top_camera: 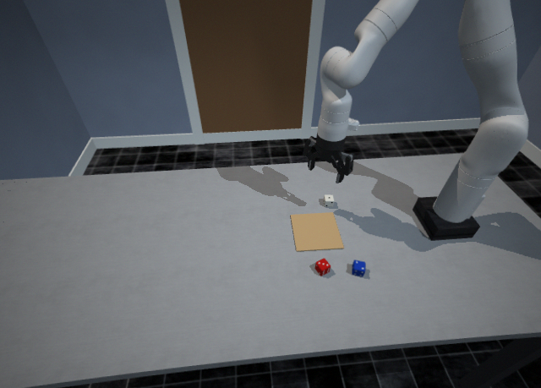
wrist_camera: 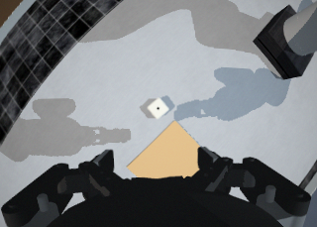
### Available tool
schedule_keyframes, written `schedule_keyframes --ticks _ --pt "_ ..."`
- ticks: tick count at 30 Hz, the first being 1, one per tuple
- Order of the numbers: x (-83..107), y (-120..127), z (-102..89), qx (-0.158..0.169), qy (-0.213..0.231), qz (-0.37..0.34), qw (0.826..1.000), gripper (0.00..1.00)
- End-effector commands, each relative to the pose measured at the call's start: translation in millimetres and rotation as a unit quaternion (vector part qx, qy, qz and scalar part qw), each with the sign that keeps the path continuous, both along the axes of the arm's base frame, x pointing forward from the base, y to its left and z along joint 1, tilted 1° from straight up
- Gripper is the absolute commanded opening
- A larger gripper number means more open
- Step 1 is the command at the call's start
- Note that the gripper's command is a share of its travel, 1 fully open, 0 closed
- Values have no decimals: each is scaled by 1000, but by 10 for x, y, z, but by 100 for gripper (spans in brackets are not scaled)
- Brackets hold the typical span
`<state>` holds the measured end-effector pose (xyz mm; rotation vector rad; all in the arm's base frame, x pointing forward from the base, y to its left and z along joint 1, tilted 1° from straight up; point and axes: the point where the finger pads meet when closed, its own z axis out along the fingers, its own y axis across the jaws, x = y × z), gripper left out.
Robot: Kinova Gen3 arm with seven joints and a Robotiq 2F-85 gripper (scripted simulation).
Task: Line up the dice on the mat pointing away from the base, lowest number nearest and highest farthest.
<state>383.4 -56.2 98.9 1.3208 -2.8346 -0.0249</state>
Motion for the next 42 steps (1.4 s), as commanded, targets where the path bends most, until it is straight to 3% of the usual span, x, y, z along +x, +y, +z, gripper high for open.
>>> schedule_keyframes --ticks 1,31,42 --pt "41 48 1 5 -4 -4 1000 100" --pt "38 49 -3 5 -4 -4 1000 100" --pt "11 70 -321 6 -1 -3 1000 100"
